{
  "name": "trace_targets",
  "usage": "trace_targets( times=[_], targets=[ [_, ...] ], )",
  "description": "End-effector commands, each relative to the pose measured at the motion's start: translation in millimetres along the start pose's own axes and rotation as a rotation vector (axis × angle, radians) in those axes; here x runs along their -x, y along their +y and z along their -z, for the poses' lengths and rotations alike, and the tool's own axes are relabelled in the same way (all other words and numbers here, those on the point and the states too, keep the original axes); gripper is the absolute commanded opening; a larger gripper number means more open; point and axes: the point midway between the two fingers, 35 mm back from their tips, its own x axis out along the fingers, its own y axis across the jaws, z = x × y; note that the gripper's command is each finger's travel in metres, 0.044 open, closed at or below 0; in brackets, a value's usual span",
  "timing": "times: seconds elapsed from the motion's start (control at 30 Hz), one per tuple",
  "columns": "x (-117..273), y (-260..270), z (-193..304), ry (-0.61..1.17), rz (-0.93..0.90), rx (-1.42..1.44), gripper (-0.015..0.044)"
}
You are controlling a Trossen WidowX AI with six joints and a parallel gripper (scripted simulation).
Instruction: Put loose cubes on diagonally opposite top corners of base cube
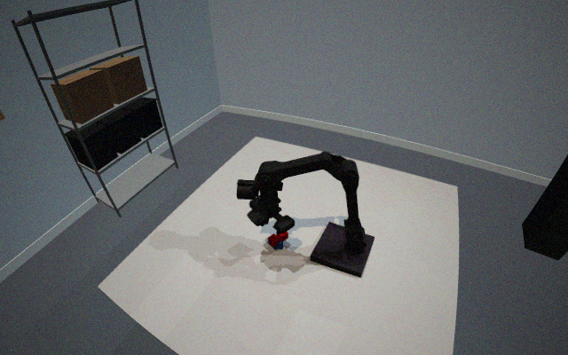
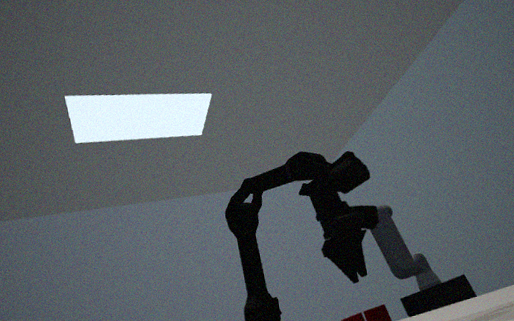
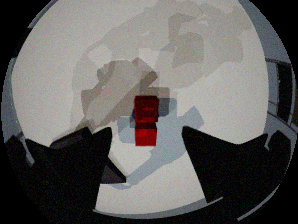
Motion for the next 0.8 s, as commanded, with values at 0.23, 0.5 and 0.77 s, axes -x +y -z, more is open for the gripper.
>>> trace_targets(
  times=[0.23, 0.5, 0.77],
  targets=[
    [5.7, 41.7, -39.0, -0.009, -0.001, 0.002, 0.04],
    [6.4, 89.2, -69.2, -0.007, -0.006, 0.001, 0.04],
    [6.4, 89.2, -69.2, -0.007, -0.006, 0.001, 0.04]
  ],
)
